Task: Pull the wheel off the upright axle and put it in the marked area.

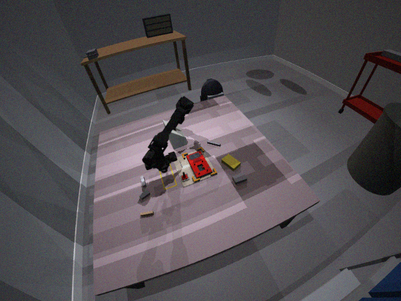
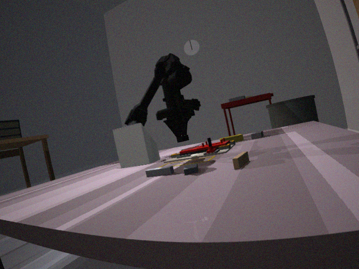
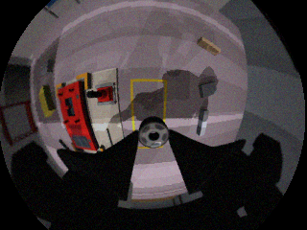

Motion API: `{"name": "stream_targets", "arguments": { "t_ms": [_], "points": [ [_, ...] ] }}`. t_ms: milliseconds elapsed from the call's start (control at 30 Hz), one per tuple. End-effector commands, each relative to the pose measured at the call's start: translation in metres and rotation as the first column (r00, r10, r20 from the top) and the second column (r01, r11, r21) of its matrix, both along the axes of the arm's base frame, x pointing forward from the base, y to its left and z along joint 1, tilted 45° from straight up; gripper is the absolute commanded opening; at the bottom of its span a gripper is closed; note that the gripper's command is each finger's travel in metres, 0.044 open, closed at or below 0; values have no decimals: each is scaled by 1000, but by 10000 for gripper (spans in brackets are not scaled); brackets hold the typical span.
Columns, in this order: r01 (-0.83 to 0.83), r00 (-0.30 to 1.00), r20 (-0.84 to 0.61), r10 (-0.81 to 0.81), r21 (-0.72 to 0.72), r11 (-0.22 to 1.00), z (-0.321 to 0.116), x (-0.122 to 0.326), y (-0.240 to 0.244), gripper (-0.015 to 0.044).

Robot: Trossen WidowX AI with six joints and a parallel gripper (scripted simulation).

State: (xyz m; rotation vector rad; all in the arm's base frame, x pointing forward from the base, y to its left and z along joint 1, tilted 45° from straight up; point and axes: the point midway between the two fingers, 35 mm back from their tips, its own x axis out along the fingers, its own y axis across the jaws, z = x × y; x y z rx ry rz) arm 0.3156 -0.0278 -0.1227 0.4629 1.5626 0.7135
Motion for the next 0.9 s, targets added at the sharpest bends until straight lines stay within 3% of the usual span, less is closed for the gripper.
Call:
{"name": "stream_targets", "arguments": {
  "t_ms": [0, 200, 400, 767, 867],
  "points": [
    [-5, 1000, -20, 6, 12, 1000, -20, -7, 21, 0],
    [-6, 1000, -21, 6, 16, 1000, -49, -16, 50, 0],
    [-6, 1000, -21, 7, 17, 1000, -52, -17, 54, 0],
    [-11, 1000, -21, 12, 12, 1000, -48, -16, 49, 289],
    [-9, 1000, -21, 10, 12, 1000, -34, -12, 35, 300]
  ]
}}
